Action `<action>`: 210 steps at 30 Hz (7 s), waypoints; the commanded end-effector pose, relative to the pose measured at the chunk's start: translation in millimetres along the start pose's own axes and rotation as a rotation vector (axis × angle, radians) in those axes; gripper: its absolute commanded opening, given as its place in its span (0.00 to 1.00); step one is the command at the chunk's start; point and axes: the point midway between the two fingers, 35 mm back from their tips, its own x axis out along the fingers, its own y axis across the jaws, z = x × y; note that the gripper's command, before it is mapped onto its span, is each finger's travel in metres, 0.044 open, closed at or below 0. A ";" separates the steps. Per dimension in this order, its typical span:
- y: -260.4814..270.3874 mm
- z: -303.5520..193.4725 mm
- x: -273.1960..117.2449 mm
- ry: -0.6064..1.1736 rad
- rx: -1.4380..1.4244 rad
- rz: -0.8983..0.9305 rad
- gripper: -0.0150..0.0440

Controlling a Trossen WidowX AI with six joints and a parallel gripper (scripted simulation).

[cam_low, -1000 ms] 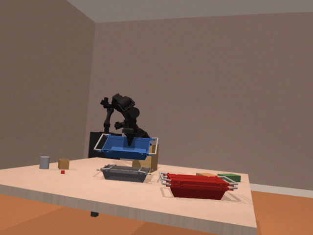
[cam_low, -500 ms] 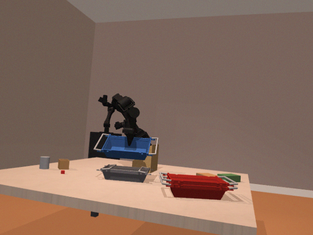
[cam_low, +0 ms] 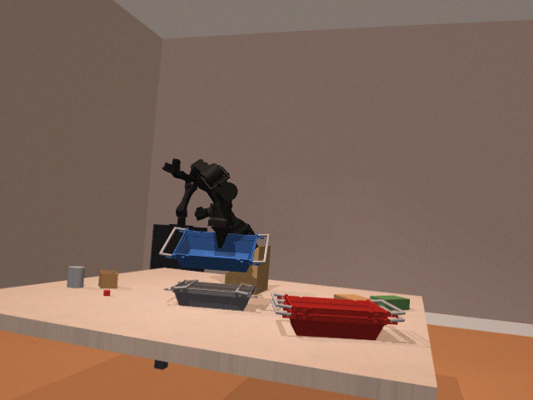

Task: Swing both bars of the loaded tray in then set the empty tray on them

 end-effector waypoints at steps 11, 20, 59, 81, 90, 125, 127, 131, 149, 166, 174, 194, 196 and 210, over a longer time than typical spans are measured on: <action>3.6 -1.2 9.6 -0.003 0.001 0.019 0.25; 4.1 -0.9 27.6 -0.003 0.002 0.019 0.25; -8.8 0.3 63.3 -0.006 0.002 0.018 0.25; -12.7 0.0 69.6 -0.007 0.002 0.017 0.25; -16.4 -0.4 76.1 -0.007 0.001 0.017 0.25; -16.4 -0.4 76.1 -0.007 0.001 0.017 0.25; -16.4 -0.4 76.1 -0.007 0.001 0.017 0.25; -16.4 -0.4 76.1 -0.007 0.001 0.017 0.25; -12.7 -1.8 72.4 -0.006 0.005 0.035 0.25; -19.7 -0.7 82.9 -0.007 0.001 0.017 0.25; -19.7 -0.7 82.9 -0.007 0.001 0.017 0.25; -19.7 -0.7 82.9 -0.007 0.001 0.017 0.25; -19.7 -0.7 82.9 -0.007 0.001 0.017 0.25; -19.7 -0.7 82.9 -0.007 0.001 0.017 0.25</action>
